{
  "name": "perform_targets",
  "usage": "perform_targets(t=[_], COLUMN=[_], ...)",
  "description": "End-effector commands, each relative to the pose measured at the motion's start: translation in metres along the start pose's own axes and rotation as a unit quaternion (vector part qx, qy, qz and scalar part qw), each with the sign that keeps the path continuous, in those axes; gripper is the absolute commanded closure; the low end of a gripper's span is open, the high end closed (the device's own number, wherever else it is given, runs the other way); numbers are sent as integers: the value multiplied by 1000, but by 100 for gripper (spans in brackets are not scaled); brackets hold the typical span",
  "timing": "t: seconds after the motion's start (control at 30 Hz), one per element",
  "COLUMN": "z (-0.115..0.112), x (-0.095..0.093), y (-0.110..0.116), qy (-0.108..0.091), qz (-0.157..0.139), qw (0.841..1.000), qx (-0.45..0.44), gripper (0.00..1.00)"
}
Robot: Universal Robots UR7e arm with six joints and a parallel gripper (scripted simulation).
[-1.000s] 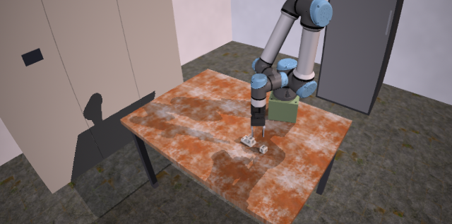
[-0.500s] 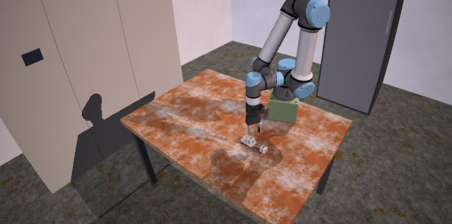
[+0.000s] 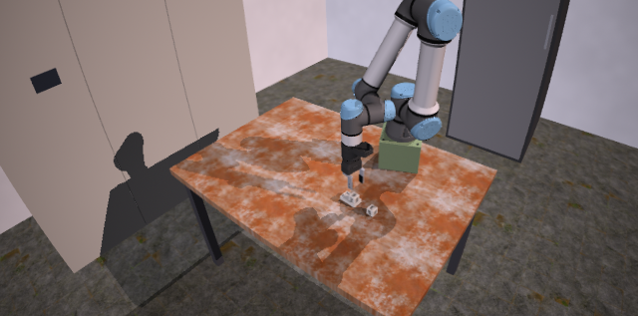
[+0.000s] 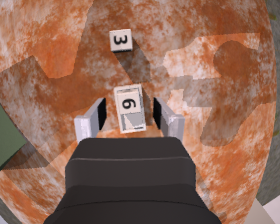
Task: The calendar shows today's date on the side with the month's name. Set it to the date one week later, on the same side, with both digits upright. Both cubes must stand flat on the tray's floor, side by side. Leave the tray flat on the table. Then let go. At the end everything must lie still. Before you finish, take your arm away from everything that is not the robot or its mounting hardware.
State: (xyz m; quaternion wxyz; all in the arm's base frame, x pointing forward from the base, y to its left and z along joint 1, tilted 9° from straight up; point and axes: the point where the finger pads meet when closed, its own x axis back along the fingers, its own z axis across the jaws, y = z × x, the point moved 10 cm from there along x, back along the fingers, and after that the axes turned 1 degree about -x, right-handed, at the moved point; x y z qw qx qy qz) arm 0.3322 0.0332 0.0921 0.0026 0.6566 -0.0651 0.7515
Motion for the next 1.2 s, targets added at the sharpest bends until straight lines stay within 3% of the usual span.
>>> perform_targets(t=[0.0,0.5,0.53,1.17], z=[-1,-1,-1,-1], x=[0,1,1,1], y=[6,9,9,9], qy=[1,1,1,1], qz=[0,0,0,0], qw=[999,998,998,998], qx=[36,61,61,61], gripper=[0,0,10,10])
